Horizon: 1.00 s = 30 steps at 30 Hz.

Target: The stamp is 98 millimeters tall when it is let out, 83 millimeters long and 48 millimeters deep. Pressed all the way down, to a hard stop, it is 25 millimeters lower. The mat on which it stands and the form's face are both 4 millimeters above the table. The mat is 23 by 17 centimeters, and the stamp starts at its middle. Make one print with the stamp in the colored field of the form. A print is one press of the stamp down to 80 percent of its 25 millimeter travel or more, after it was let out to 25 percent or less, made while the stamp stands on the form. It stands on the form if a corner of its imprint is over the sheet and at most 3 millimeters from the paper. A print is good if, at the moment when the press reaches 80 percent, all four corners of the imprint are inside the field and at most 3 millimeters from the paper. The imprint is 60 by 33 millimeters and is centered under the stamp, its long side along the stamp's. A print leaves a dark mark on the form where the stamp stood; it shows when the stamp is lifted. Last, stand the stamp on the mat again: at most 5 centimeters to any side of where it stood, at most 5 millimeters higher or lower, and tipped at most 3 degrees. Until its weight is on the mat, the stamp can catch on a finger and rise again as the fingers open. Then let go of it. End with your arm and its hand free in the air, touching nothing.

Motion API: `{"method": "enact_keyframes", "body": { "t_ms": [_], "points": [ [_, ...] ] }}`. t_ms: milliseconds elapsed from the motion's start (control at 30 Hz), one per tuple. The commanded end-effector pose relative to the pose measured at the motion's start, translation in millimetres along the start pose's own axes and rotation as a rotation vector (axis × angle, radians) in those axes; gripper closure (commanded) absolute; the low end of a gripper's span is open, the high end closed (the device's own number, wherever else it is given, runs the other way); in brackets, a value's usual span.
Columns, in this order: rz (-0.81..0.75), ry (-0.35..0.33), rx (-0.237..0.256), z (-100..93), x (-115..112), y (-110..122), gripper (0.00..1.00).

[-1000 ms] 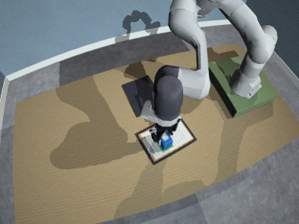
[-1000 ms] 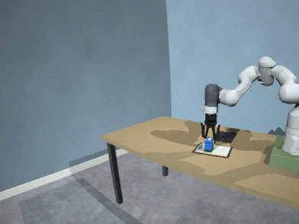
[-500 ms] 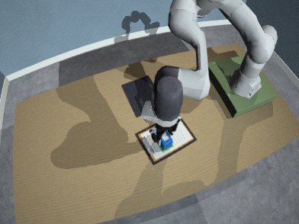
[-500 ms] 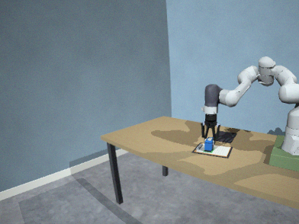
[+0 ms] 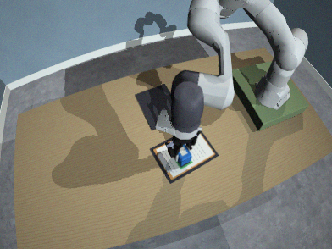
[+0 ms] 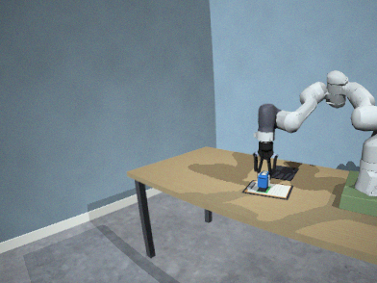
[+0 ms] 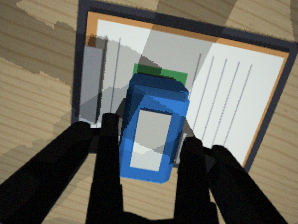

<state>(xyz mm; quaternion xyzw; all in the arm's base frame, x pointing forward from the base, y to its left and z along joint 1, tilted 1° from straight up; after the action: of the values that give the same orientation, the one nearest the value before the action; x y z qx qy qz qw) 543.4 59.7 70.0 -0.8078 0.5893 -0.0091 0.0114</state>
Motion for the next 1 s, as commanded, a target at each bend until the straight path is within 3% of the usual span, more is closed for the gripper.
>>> {"method": "enact_keyframes", "body": {
  "t_ms": [0,733,967],
  "points": [
    [0.001,-0.001,-0.003,-8.6,0.1,0.8,0.82],
    [0.001,-0.001,-0.003,-13.4,0.1,0.8,0.82],
    [0.001,-0.001,-0.003,-50.4,-0.1,2.6,0.82]
  ]
}}
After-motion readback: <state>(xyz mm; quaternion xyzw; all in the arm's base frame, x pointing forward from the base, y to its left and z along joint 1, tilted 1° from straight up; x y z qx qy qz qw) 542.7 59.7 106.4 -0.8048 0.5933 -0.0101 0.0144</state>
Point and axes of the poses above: the point where the finger pads meet when closed, its own z axis out along the fingers, its own y axis across the jaws, x = y × z, the point moved 7 cm from there along -z, back along the fingers, and after that the axes turned 14 degrees about -z, right-handed, at the moved point
